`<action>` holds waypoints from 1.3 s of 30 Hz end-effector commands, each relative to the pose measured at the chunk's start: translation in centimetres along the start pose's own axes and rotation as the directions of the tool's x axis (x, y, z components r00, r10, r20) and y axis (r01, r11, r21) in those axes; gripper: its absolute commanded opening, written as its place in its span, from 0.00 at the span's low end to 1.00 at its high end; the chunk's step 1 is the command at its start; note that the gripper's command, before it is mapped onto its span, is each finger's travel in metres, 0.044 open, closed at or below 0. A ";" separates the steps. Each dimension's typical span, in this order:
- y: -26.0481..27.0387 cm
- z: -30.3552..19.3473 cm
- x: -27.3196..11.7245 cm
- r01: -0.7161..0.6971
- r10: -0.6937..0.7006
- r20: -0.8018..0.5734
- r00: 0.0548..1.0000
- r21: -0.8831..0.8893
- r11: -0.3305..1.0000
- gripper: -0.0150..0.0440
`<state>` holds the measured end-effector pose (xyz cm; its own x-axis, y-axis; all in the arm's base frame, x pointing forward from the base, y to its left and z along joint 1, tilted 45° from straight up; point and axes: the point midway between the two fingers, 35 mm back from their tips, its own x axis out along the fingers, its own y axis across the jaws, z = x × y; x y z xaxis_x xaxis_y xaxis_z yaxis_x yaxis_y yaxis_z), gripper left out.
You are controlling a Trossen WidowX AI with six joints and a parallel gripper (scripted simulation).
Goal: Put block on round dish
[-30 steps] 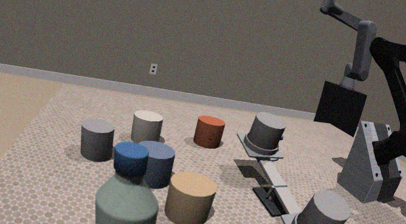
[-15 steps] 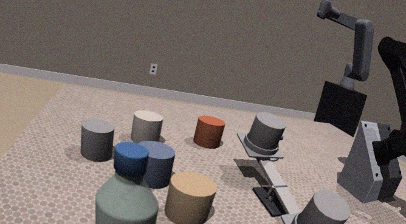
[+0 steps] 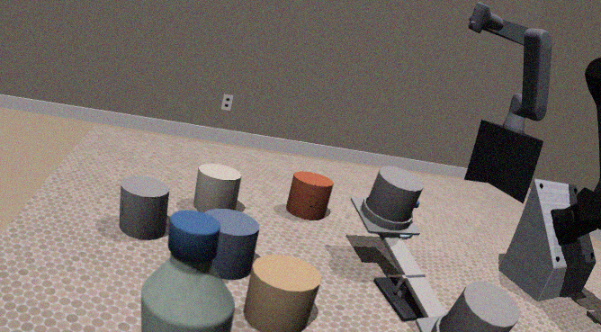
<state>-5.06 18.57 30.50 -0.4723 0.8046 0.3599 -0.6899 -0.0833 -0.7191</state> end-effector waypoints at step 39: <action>-8.2 -18.3 -14.8 0.519 -0.141 -0.869 0.474 0.146 0.842 1.00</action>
<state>16.25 19.04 20.84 0.3154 0.9267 -0.2043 -0.9009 0.2247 -0.3713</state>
